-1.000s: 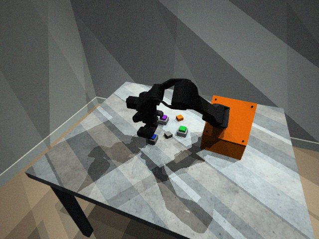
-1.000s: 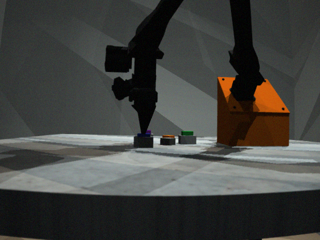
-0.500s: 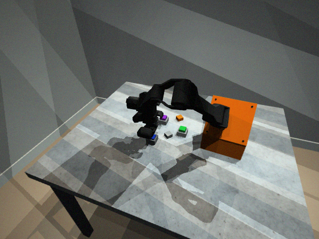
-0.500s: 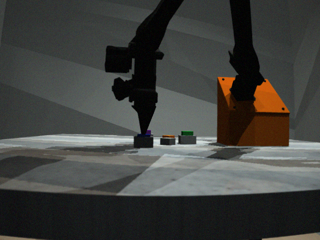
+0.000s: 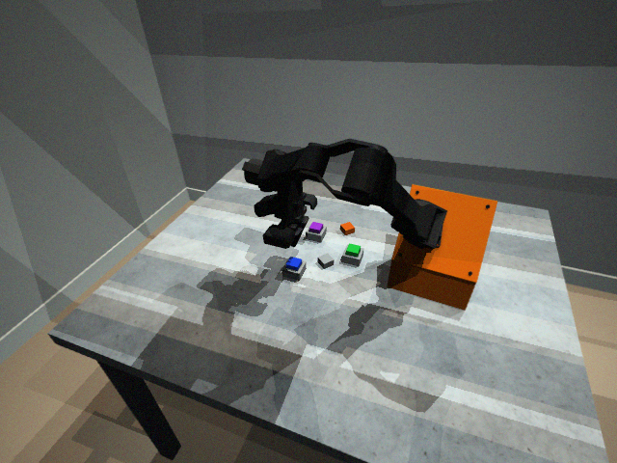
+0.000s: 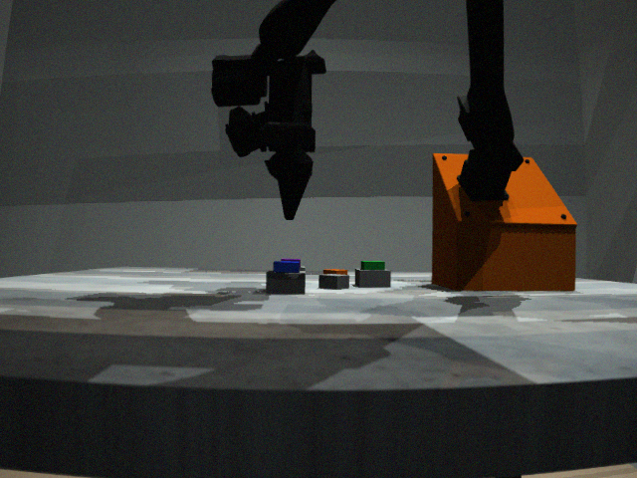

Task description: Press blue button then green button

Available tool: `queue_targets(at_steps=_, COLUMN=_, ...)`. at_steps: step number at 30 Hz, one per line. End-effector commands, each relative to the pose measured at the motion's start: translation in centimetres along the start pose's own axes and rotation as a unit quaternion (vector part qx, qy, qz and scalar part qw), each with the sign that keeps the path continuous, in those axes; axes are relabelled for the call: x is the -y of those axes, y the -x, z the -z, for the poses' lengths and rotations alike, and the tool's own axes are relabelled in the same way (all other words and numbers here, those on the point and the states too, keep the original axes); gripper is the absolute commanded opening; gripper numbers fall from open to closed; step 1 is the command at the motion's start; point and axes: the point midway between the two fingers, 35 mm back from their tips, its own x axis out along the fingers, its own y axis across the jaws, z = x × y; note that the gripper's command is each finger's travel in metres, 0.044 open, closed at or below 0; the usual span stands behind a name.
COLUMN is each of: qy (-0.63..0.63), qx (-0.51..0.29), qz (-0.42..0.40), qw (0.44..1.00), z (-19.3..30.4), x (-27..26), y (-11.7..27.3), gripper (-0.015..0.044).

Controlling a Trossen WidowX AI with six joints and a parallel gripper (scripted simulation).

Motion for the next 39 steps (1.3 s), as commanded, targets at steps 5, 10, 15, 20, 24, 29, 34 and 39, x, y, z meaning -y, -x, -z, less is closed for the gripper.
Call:
queue_targets(at_steps=5, qy=0.003, qx=0.007, qz=0.000, qw=1.000, z=-0.1, x=-0.1, y=3.2, gripper=0.0020)
queue_targets(at_steps=10, qy=0.000, qx=0.008, qz=0.013, qw=1.000, z=3.8, x=5.1, y=3.7, gripper=0.0020)
queue_targets(at_steps=15, qy=0.000, qx=0.005, qz=0.010, qw=1.000, z=10.4, x=9.6, y=3.5, gripper=0.0020)
queue_targets(at_steps=20, qy=0.001, qx=0.004, qz=0.003, qw=1.000, z=13.0, x=10.4, y=3.1, gripper=0.0020)
queue_targets(at_steps=24, qy=0.001, qx=0.004, qz=0.003, qw=1.000, z=13.0, x=10.4, y=3.1, gripper=0.0020)
queue_targets(at_steps=29, qy=0.001, qx=0.005, qz=0.004, qw=1.000, z=12.7, x=10.6, y=-0.9, gripper=0.0020)
queue_targets(at_steps=34, qy=0.001, qx=0.005, qz=0.002, qw=1.000, z=12.9, x=10.4, y=-3.1, gripper=0.0020)
queue_targets(at_steps=39, qy=0.001, qx=0.005, qz=0.002, qw=1.000, z=12.9, x=10.4, y=-3.2, gripper=0.0020)
